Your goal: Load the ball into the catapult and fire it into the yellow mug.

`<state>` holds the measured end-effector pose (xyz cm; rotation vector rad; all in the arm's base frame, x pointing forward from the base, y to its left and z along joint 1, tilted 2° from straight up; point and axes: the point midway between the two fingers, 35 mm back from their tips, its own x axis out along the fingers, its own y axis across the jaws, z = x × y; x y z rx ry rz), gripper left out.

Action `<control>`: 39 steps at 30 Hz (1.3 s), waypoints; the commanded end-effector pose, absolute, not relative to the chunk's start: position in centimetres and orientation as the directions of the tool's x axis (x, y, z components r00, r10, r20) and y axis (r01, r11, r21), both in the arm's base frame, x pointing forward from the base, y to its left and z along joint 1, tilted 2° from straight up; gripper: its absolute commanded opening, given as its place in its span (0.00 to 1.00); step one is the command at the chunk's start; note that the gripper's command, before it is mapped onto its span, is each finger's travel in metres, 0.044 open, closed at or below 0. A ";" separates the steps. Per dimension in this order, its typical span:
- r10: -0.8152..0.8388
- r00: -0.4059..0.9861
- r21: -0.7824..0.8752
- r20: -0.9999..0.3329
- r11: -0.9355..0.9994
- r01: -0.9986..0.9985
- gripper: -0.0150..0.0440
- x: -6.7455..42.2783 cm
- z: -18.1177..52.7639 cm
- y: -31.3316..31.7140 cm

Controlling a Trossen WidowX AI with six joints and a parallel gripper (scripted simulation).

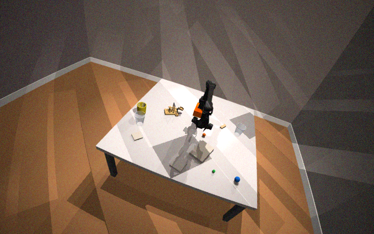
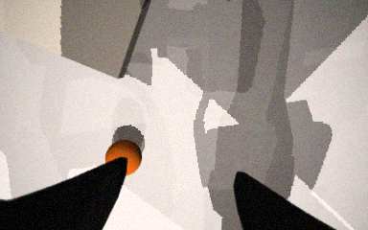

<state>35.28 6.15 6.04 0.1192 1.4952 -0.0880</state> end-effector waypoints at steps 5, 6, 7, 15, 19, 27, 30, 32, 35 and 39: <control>0.023 0.053 0.024 -0.998 1.000 0.020 0.76 33.3 4.3 11.7; 0.023 0.053 0.024 -0.998 1.000 0.020 0.76 33.2 4.3 11.6; 0.023 0.053 0.024 -0.998 1.000 0.020 0.76 33.2 4.3 11.5; 0.023 0.053 0.024 -0.998 1.000 0.020 0.76 33.3 2.7 11.6; 0.023 0.053 0.024 -0.998 1.000 0.020 0.76 33.3 2.2 11.6; 0.023 0.053 0.024 -0.998 1.000 0.020 0.76 33.4 0.9 11.6; 0.023 0.053 0.024 -0.998 1.000 0.020 0.76 33.4 0.4 11.6; 0.023 0.053 0.024 -0.998 1.000 0.020 0.76 33.4 0.1 11.6; 0.023 0.053 0.024 -0.998 1.000 0.020 0.76 33.4 -0.4 11.6; 0.023 0.053 0.024 -0.998 1.000 0.020 0.76 33.4 -1.0 11.6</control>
